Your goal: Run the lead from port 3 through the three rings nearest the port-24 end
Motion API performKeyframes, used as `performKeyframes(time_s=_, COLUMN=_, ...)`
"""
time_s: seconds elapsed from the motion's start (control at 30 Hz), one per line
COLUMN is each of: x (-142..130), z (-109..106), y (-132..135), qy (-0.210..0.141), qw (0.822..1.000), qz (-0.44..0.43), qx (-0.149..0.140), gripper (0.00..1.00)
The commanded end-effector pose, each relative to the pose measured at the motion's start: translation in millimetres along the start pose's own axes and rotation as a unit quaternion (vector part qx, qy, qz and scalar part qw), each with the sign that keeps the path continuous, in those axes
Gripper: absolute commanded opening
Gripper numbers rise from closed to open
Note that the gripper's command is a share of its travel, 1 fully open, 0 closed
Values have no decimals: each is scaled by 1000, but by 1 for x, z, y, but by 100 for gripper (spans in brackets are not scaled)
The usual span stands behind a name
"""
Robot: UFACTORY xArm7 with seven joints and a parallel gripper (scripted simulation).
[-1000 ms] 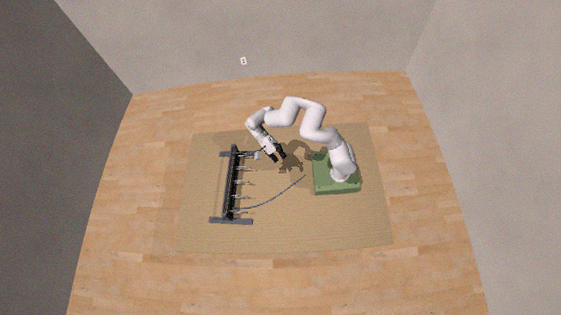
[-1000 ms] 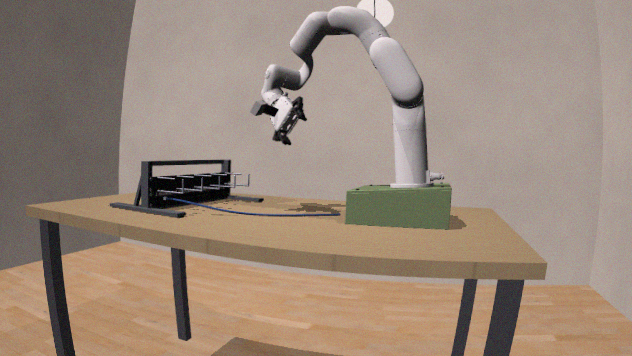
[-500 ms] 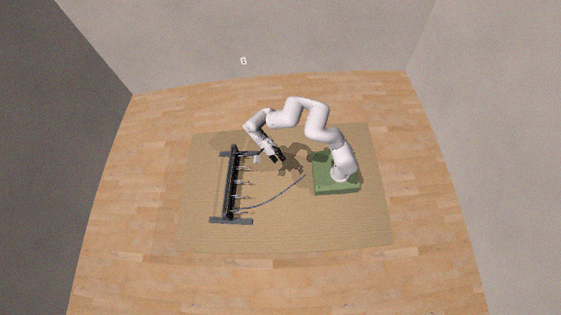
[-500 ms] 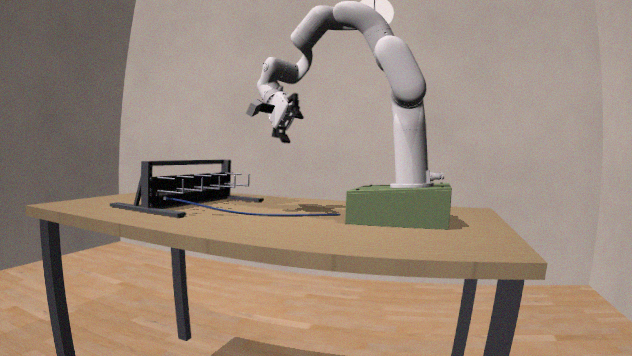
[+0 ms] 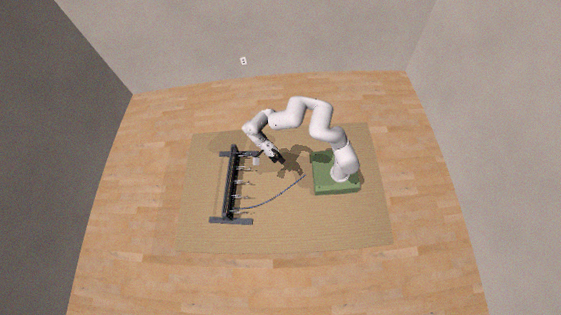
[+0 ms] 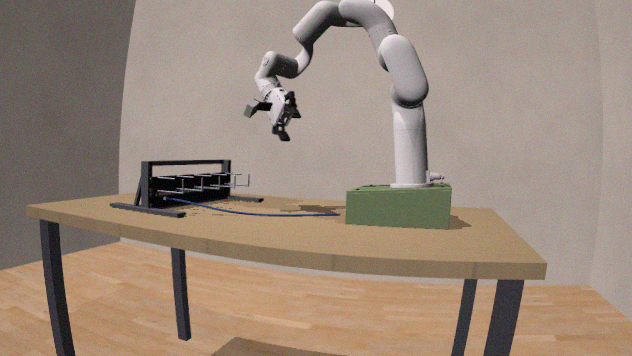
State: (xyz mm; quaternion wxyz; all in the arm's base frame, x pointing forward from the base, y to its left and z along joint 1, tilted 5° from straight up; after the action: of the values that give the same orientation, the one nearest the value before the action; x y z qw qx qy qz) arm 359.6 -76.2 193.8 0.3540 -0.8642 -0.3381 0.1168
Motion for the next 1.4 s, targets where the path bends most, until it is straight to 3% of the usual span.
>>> performKeyframes(time_s=0.0, x=0, z=-1, y=0, qy=1, qw=1000, qz=1, qx=-2, gripper=100)
performKeyframes(time_s=0.03, x=4, z=-2, y=-3, qy=-8, qw=999, qz=29, qx=-25, gripper=100)
performKeyframes(time_s=0.33, x=4, z=-2, y=-3, qy=-8, qw=999, qz=29, qx=-25, gripper=100)
performKeyframes(time_s=0.4, x=13, z=-3, y=-8, qy=-20, qw=994, qz=84, qx=-73, gripper=100)
performKeyframes(time_s=0.77, x=13, z=-3, y=-8, qy=-20, qw=994, qz=84, qx=-73, gripper=100)
performKeyframes(time_s=0.83, x=23, z=-5, y=-15, qy=-22, qw=983, qz=137, qx=-124, gripper=100)
performKeyframes(time_s=1.2, x=23, z=-5, y=-15, qy=-22, qw=983, qz=137, qx=-124, gripper=100)
performKeyframes(time_s=1.23, x=28, z=-6, y=-18, qy=-20, qw=975, qz=162, qx=-150, gripper=100)
performKeyframes(time_s=1.37, x=28, z=-6, y=-18, qy=-20, qw=975, qz=162, qx=-150, gripper=100)
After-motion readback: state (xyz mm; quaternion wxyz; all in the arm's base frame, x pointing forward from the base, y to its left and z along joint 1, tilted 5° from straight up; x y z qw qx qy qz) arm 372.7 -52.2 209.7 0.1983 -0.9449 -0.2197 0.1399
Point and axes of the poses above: the point where the finger pads meet when closed, its own z axis out along the fingers, its own y axis across the jaws, x = y × z, the point moved 1 cm from there along -z, back along the fingers
